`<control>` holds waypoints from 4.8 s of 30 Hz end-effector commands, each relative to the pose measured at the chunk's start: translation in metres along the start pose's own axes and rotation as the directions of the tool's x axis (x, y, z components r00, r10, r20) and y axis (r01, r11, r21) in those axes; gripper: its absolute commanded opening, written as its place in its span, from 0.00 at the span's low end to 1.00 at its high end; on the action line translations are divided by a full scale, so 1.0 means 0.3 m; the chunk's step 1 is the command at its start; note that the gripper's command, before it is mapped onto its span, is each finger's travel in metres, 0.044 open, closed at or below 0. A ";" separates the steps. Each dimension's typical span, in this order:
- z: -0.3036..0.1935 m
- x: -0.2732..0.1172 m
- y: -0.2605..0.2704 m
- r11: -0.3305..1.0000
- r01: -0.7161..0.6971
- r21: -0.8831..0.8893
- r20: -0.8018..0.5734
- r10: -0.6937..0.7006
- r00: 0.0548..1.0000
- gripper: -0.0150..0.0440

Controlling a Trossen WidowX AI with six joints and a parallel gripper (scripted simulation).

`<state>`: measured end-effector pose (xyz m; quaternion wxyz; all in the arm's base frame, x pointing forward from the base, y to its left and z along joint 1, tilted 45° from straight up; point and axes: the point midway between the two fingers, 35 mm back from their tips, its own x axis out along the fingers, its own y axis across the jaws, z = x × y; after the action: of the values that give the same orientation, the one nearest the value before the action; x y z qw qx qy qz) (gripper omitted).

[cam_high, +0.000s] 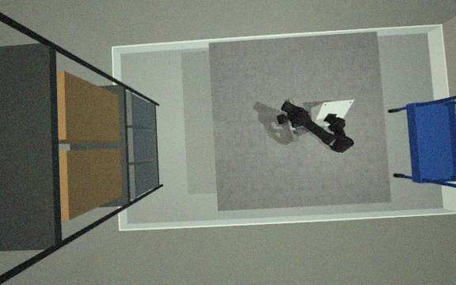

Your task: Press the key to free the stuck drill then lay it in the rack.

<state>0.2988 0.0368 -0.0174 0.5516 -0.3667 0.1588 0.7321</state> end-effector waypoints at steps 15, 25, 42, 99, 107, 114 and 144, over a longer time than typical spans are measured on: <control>0.000 -0.001 0.001 1.000 0.000 -0.001 0.000 0.000 1.000 0.25; -0.100 -0.128 -0.012 0.999 0.026 0.029 -0.069 -0.024 0.997 0.52; -0.160 -0.175 0.002 1.000 0.002 0.002 -0.003 -0.002 1.000 1.00; -0.160 -0.175 0.002 1.000 0.002 0.002 -0.003 -0.002 1.000 1.00; -0.160 -0.175 0.002 1.000 0.002 0.002 -0.003 -0.002 1.000 1.00; -0.160 -0.175 0.002 1.000 0.002 0.002 -0.003 -0.002 1.000 1.00; -0.104 -0.112 -0.008 1.000 0.003 0.006 -0.005 -0.003 1.000 1.00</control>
<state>0.3175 -0.0105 -0.0148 0.5518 -0.3683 0.1611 0.7307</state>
